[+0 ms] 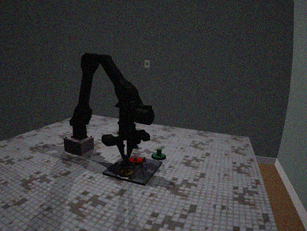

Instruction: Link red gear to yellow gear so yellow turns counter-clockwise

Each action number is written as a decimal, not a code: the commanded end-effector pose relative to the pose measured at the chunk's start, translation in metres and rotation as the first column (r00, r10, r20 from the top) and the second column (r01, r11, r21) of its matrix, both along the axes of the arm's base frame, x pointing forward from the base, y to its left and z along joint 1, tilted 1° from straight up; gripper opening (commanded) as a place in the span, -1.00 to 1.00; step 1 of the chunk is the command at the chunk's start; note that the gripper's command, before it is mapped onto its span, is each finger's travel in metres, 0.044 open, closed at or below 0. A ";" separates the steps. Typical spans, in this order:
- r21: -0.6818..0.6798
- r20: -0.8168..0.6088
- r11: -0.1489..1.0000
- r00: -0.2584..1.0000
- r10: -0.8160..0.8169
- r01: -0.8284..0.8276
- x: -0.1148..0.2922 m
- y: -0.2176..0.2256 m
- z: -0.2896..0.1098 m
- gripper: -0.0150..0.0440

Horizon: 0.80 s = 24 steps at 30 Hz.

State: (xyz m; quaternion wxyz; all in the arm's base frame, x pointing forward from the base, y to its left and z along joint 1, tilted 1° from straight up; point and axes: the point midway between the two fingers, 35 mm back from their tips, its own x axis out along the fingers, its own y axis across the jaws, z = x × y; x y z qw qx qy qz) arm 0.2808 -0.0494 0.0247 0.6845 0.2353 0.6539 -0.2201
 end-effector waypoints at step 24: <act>0.009 -0.001 1.000 1.000 0.023 -0.023 -0.009 0.113 0.041 0.87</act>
